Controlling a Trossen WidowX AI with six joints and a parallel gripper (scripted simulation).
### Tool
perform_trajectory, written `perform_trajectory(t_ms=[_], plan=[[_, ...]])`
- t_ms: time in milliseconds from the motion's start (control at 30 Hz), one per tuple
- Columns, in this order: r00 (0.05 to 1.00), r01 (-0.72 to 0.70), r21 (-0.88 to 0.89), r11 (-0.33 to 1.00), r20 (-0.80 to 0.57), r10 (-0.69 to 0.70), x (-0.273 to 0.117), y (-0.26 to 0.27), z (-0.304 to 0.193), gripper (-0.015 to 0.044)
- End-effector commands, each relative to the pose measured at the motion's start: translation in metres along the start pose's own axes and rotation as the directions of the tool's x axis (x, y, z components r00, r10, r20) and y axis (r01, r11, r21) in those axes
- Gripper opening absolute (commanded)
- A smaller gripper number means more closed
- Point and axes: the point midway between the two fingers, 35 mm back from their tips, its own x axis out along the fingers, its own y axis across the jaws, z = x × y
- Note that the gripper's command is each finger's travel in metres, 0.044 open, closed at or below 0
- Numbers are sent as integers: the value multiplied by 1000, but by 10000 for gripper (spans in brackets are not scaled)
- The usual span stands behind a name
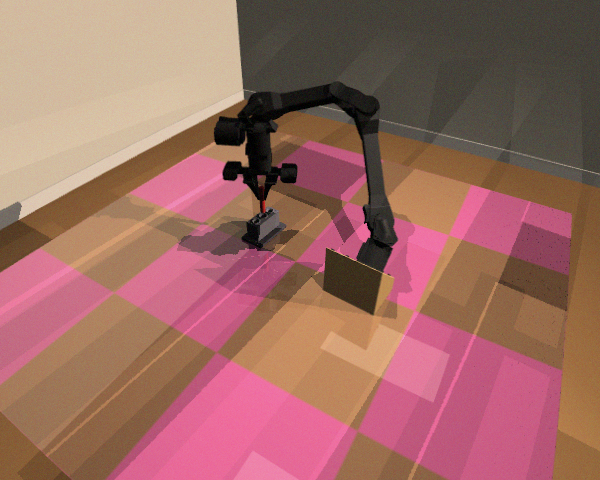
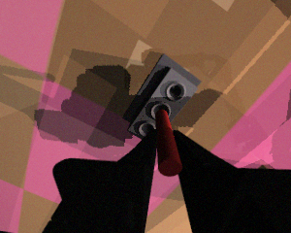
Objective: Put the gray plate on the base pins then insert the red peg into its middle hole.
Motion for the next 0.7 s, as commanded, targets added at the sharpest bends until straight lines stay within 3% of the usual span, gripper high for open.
perform_trajectory(t_ms=[0,667], plan=[[1000,2,-3,1000,1,-2,1,1,0,0],[1000,2,-5,1000,5,-2,17,1,0,0]])
